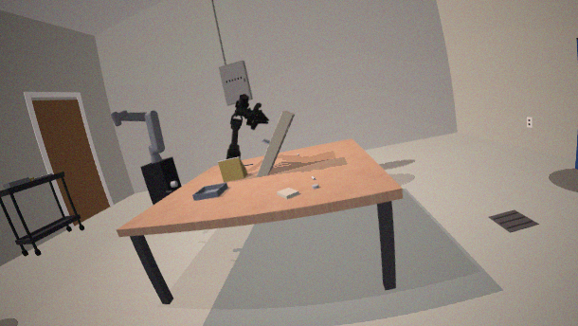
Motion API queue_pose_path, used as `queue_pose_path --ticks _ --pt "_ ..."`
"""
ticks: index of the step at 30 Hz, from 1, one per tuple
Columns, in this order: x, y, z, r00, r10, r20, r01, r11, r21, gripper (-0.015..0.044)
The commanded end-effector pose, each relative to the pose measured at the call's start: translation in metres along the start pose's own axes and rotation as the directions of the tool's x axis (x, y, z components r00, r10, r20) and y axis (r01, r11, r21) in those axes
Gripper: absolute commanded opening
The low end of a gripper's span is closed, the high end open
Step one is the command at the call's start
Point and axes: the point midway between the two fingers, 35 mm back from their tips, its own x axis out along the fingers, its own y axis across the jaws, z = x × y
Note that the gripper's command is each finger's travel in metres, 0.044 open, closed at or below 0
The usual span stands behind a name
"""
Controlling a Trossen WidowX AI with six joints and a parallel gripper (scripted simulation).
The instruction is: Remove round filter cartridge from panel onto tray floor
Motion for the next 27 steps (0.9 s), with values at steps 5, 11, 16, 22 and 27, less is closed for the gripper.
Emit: queue_pose_path --ticks 5,11,16,22,27 --pt "0.003 -0.002 -0.001 1.000 -0.019 -0.010 0.019 0.999 0.038 0.0099" --pt "0.010 -0.001 0.000 1.000 -0.020 -0.006 0.020 0.999 0.037 0.0099" --pt "0.018 -0.001 0.001 1.000 -0.020 -0.004 0.020 0.999 0.037 0.0099" --pt "0.028 -0.001 0.001 1.000 -0.020 -0.002 0.020 0.999 0.036 0.0099" --pt "0.036 -0.001 0.000 1.000 -0.020 -0.003 0.020 0.999 0.036 0.0099"
